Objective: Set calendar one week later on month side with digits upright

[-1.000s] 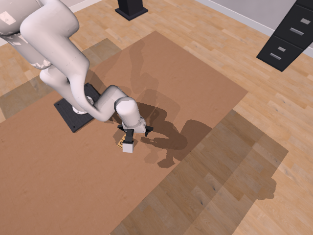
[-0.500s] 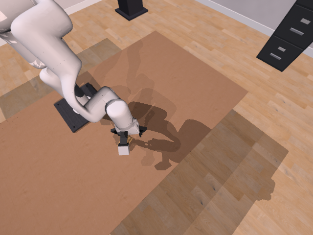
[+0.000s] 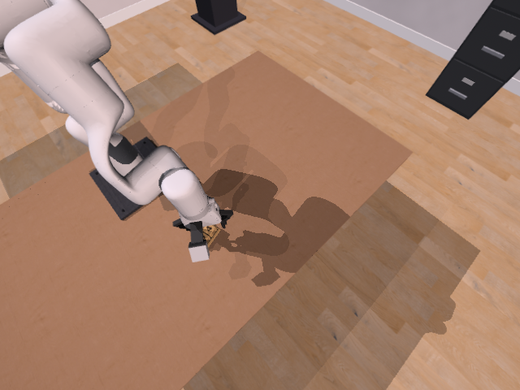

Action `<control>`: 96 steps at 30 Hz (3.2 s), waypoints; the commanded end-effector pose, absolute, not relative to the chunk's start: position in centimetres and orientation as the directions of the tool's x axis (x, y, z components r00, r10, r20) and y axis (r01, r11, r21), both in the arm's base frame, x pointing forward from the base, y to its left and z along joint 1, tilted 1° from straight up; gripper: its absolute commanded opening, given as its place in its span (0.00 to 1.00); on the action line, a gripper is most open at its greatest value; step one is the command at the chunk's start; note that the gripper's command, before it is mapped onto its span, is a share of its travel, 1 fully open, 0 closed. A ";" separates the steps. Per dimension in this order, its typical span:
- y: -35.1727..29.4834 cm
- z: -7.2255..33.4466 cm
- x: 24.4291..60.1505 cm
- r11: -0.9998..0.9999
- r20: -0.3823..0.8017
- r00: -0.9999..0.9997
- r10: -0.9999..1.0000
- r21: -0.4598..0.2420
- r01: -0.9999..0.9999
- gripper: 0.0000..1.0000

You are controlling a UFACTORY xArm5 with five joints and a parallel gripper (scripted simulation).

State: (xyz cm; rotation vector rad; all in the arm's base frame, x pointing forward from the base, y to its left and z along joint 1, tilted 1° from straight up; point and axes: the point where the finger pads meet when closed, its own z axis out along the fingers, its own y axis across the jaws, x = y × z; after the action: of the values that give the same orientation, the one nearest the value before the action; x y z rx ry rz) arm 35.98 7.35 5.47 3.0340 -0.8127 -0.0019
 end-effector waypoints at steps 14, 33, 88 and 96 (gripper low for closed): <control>3.2 5.6 34.2 -0.946 0.004 0.946 -0.324 -0.002 -0.324 1.00; -0.4 5.7 32.6 -0.981 0.006 0.981 -0.192 -0.001 -0.192 1.00; -5.5 2.9 30.3 -1.000 0.009 1.000 0.019 0.002 0.019 1.00; -5.5 2.9 30.3 -1.000 0.009 1.000 0.019 0.002 0.019 1.00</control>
State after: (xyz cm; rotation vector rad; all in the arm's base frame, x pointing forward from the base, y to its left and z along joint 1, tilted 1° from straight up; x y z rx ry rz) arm 30.21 -5.50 2.85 3.1403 0.0295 0.0093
